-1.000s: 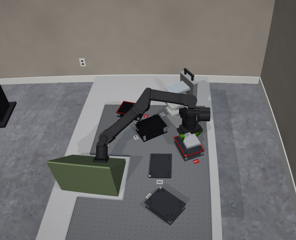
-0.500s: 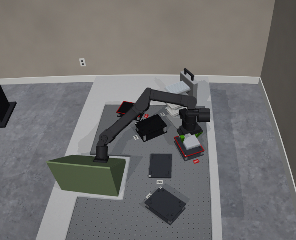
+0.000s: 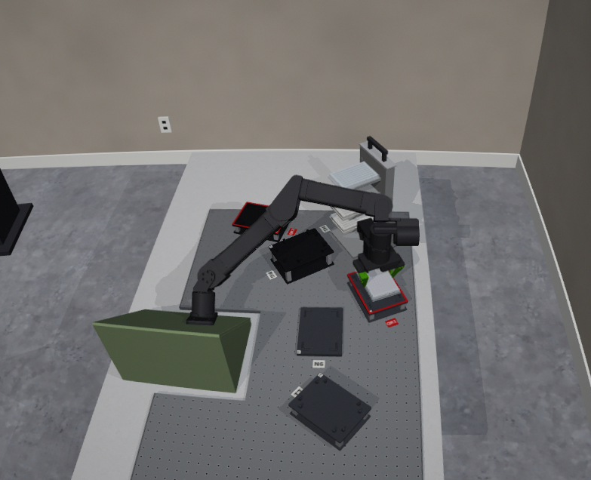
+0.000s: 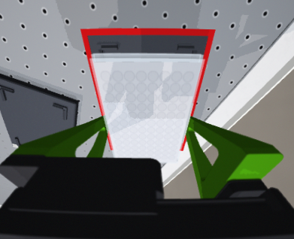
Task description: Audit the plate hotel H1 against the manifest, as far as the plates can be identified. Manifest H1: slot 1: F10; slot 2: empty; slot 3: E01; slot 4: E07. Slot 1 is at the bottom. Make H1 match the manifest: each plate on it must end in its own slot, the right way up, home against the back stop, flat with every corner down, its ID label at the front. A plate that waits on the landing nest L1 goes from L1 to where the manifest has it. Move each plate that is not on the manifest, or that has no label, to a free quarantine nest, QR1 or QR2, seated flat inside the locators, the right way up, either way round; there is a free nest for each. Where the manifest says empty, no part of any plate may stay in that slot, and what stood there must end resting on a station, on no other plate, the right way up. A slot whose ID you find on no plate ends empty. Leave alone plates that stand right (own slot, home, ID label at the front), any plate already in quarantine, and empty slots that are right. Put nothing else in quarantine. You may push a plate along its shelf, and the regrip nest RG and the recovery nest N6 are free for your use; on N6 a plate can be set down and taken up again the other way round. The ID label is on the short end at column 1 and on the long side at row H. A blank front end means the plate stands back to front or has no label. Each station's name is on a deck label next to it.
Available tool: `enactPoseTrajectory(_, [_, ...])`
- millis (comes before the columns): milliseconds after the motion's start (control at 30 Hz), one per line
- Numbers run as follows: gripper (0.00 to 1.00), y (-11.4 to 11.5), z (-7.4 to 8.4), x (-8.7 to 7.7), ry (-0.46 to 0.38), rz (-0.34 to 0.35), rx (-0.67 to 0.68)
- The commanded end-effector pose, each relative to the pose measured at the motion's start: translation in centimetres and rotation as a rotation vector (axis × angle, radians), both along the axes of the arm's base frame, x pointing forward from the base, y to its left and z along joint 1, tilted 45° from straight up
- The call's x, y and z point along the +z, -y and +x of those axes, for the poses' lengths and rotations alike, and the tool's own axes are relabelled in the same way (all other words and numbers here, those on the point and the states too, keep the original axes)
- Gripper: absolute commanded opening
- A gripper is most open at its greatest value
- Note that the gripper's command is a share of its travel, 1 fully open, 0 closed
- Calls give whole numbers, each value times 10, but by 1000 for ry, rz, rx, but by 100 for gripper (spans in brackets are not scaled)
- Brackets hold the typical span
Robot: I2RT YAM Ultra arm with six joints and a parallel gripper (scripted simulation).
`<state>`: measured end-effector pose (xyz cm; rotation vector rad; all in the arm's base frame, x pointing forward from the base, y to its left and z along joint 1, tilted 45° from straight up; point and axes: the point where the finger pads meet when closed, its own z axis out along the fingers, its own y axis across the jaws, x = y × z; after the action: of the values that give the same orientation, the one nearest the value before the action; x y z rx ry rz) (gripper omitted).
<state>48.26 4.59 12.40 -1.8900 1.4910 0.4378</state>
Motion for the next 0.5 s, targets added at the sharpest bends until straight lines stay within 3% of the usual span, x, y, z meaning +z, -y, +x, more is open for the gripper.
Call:
enactPoseTrajectory(0, [86, 4, 2, 7, 18, 0, -13])
enactPoseTrajectory(467, [86, -1, 3, 1, 18, 0, -13])
